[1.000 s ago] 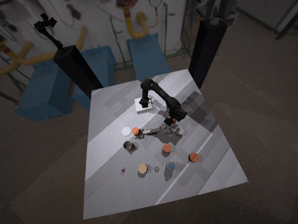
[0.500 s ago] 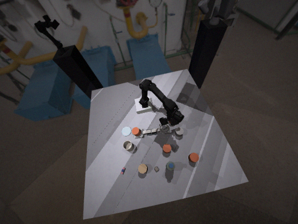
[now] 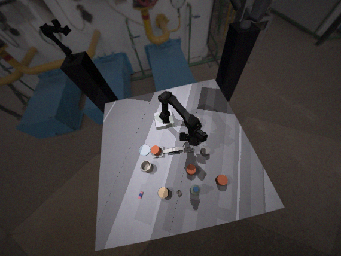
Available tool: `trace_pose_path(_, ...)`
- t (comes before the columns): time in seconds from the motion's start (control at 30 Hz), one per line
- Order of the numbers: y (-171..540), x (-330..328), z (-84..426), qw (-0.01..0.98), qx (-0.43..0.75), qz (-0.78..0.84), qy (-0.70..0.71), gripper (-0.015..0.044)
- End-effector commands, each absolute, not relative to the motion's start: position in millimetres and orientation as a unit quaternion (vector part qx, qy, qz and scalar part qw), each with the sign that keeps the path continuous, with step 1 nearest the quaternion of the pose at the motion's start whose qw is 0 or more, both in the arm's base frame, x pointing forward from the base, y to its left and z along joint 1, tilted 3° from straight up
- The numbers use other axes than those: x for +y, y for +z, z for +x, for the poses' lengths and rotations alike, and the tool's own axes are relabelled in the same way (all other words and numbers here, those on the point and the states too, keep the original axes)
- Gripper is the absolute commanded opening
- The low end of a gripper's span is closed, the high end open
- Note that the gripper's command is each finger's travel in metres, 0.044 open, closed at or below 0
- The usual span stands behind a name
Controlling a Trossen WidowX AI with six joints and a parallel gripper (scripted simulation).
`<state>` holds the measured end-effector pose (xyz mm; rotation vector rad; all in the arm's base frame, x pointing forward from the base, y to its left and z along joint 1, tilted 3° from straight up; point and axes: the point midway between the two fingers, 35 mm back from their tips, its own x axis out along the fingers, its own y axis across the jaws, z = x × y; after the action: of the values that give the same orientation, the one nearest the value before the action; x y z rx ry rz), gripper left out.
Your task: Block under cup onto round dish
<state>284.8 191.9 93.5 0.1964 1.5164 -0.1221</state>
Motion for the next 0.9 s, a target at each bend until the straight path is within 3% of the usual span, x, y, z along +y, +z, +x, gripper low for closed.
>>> trace_pose_path(0.0,94.7,185.7,287.7,0.710,0.681,0.138,-0.111,0.0260)
trace_pose_path(0.87,100.4,155.0,298.1,0.577,0.575,0.404,-0.416,0.0260)
